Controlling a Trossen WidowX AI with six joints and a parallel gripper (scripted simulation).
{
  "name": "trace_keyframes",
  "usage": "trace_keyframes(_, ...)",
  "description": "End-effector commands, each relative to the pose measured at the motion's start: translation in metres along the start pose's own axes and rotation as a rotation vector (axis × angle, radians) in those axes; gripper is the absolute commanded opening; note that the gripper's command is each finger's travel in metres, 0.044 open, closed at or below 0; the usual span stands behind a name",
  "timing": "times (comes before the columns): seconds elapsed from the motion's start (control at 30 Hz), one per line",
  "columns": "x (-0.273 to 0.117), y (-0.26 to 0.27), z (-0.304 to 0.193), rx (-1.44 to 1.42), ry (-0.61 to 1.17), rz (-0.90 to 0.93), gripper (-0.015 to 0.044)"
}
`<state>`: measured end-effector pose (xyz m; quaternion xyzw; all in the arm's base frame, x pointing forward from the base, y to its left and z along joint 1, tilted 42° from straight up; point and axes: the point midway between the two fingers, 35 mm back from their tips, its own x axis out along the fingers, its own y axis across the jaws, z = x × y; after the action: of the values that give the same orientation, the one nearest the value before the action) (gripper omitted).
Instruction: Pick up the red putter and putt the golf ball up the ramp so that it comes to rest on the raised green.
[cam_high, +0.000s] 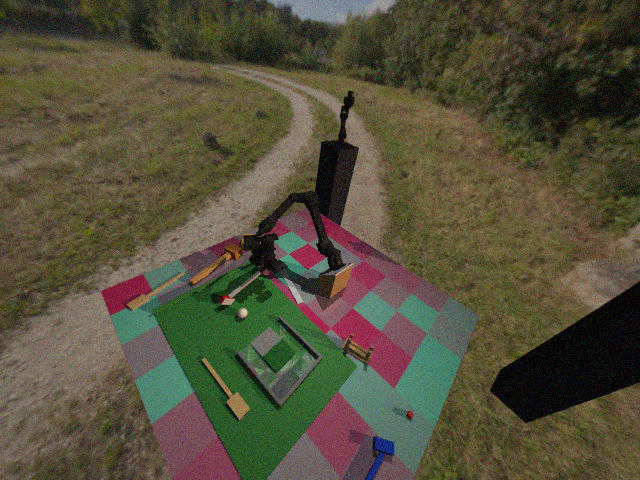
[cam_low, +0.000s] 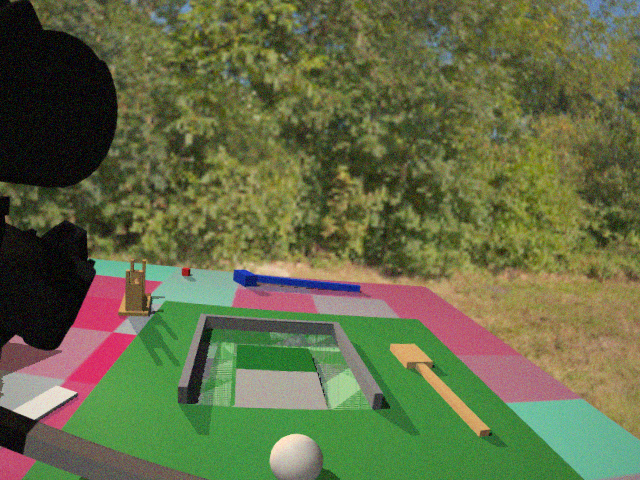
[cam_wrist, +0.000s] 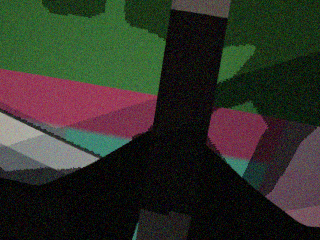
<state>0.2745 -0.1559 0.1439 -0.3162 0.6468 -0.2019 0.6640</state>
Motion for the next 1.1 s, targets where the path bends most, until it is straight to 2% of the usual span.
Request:
trace_keyframes(0.0,0.000,0.000,0.000,0.000,0.000,0.000,0.0000)
trace_keyframes(0.13,0.000,0.010,0.002,0.000,-0.001,0.005,0.0000)
trace_keyframes(0.47,-0.001,0.135,0.000,-0.010,-0.007,0.013,0.0000)
trace_keyframes(0.67,-0.006,0.137,0.000,-0.011,-0.007,0.013,0.0000)
trace_keyframes(0.97,-0.057,0.137,0.000,-0.011,-0.007,0.015,0.0000)
trace_keyframes(1.07,-0.061,0.137,-0.001,-0.011,-0.007,0.014,0.0000)
